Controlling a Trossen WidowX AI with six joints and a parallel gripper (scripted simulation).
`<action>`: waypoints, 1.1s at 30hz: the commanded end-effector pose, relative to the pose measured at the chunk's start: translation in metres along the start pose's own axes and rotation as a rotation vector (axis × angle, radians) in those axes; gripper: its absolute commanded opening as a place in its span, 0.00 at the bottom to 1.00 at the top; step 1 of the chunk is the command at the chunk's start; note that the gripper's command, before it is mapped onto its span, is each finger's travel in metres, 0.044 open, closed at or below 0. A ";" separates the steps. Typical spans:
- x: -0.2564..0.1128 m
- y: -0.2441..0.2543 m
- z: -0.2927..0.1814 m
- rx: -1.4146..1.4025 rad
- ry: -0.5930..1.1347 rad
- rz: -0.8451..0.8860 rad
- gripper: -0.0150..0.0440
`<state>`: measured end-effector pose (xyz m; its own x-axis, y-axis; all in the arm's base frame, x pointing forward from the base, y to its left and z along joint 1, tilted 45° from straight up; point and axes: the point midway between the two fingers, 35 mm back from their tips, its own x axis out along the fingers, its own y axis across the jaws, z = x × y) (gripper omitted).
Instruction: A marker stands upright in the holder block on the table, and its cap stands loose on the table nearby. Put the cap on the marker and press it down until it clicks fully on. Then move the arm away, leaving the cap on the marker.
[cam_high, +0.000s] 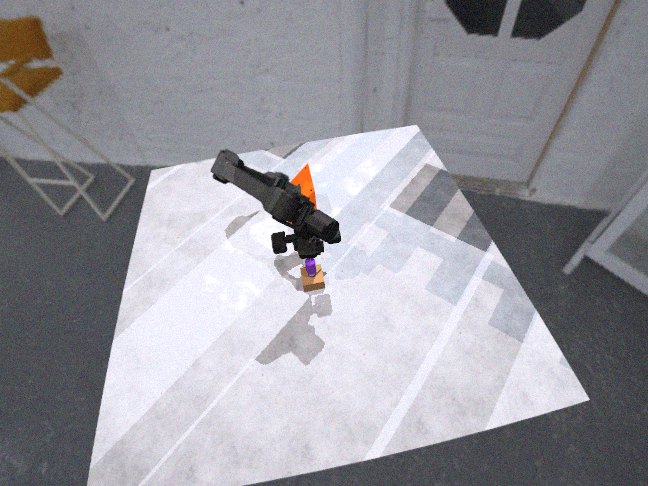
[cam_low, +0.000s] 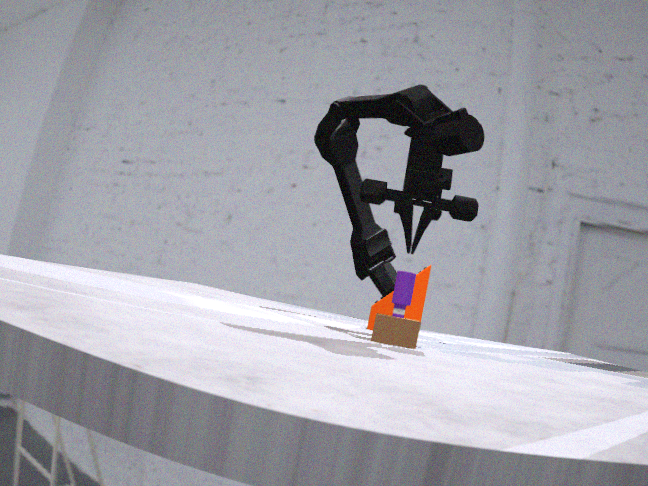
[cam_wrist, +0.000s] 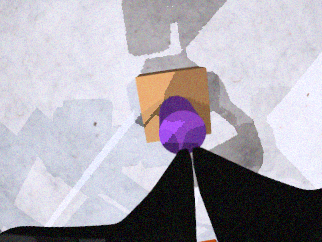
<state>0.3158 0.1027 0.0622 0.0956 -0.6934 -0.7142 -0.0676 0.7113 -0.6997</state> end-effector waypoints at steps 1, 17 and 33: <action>0.000 0.000 0.000 -0.003 -0.001 0.001 0.25; 0.016 0.000 0.000 -0.003 -0.001 0.000 0.25; 0.037 0.000 0.000 -0.002 -0.001 -0.001 0.25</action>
<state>0.3195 0.0822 0.0397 0.0963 -0.6888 -0.7185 -0.0669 0.7158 -0.6951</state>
